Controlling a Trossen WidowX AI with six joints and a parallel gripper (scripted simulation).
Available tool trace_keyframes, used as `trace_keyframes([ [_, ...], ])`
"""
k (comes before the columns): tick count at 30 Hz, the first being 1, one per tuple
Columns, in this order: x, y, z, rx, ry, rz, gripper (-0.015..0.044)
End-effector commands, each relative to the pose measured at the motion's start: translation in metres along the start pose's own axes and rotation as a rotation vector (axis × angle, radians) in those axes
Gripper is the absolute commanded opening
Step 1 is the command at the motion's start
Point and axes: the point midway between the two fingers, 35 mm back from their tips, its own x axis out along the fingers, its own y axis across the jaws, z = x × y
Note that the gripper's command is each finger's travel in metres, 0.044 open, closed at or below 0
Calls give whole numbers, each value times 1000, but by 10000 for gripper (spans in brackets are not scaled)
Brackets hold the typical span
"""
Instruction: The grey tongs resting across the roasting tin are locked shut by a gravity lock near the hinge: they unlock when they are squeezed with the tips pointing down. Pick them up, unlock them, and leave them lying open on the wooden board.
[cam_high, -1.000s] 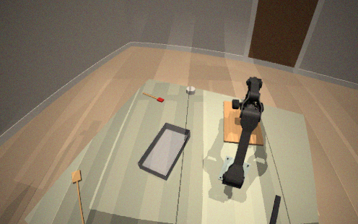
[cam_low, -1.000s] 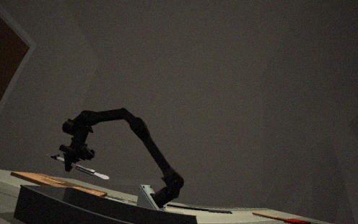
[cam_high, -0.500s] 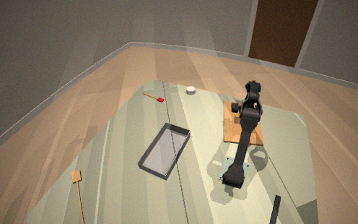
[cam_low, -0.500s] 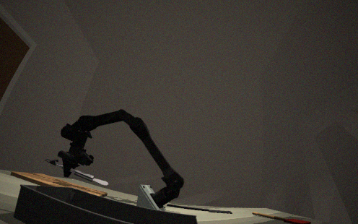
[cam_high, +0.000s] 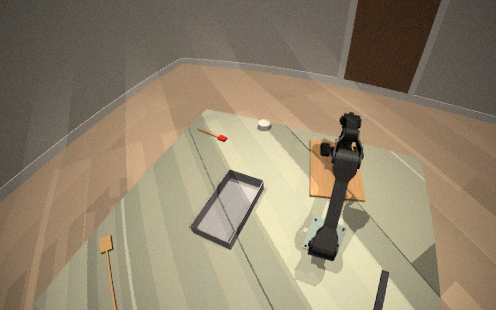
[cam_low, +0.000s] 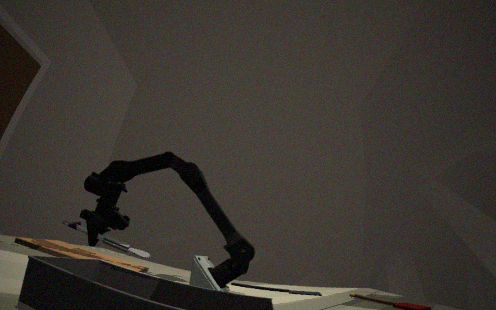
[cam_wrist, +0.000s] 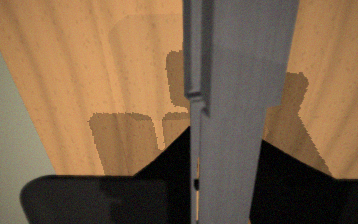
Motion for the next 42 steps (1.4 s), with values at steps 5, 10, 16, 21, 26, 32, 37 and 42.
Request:
trace_keyframes([
  [5, 0, 0, 0, 0, 0, 0, 270],
  [10, 0, 0, 0, 0, 0, 0, 401],
  [16, -1, 0, 2, 0, -2, 0, 440],
  [21, -17, -6, 31, 0, -38, 1, 440],
  [26, -37, -16, 84, 0, -96, 3, 440],
  [32, -49, -26, 137, 0, -150, 4, 440],
  [37, -49, -26, 137, 0, -150, 4, 440],
  [42, -68, -26, 133, 1, -147, 2, 440],
])
